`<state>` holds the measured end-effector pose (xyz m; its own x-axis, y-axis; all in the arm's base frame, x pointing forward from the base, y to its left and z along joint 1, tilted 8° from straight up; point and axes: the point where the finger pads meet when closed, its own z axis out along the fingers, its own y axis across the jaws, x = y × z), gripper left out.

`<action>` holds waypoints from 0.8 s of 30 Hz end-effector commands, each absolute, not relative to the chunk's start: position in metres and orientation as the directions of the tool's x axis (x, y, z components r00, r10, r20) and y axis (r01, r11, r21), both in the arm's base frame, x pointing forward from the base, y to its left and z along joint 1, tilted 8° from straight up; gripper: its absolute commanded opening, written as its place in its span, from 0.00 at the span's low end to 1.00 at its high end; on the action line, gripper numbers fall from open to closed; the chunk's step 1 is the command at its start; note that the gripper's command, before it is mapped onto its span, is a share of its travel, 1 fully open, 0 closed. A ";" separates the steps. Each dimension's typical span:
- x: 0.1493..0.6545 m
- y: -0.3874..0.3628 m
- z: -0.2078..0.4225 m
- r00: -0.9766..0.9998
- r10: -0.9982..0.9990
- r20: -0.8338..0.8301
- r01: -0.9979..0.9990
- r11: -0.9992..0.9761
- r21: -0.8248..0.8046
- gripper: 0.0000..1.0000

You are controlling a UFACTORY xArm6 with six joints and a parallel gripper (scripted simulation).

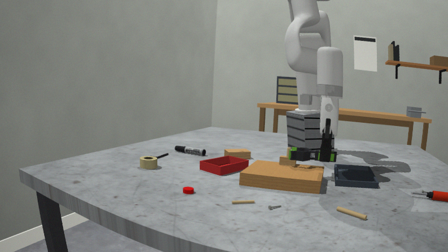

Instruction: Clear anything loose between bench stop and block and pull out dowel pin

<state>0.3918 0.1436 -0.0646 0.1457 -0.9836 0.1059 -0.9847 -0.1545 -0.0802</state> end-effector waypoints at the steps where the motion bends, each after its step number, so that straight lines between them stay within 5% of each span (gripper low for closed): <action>1: 0.394 0.144 -0.067 0.146 -0.984 0.106 -0.984 -0.155 -0.084 0.27; 24: 0.395 0.143 -0.081 0.146 -0.984 0.106 -0.984 -0.155 -0.084 0.27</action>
